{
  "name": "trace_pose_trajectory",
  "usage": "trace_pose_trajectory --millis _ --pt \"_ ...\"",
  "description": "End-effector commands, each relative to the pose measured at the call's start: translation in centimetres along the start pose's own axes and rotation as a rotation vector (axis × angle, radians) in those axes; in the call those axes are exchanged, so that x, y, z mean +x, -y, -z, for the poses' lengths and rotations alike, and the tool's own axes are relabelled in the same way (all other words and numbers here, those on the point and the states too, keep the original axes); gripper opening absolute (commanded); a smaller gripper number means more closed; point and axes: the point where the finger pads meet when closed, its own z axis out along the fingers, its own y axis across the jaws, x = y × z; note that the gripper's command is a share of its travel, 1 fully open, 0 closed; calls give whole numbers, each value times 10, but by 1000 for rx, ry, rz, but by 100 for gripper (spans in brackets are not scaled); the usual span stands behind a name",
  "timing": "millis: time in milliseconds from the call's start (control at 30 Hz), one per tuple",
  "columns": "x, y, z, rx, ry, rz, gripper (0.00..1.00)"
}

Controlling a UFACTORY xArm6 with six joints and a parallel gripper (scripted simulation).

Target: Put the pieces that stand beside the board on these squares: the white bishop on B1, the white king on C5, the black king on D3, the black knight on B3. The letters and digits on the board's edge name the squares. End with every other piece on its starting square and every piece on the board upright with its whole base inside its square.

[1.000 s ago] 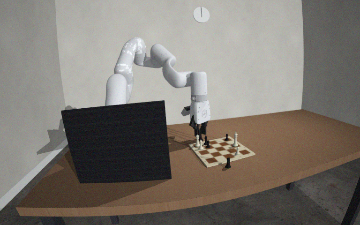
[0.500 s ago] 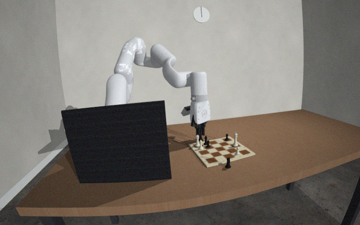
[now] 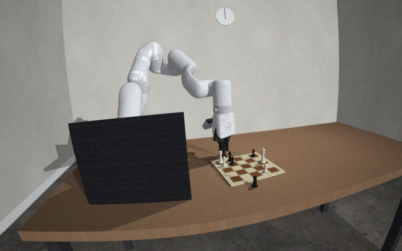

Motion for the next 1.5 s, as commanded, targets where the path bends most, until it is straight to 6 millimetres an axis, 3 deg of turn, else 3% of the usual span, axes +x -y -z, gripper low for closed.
trace_pose_trajectory --millis 0,467,700,767,1033,1467 --pt "0 -1 1 -2 2 1 0" --pt "0 -1 4 -2 2 1 0" --pt "0 -1 40 -2 2 1 0" --pt "0 -1 40 -2 2 1 0" --pt "0 -1 94 -2 2 1 0" --pt "0 -1 101 -2 2 1 0"
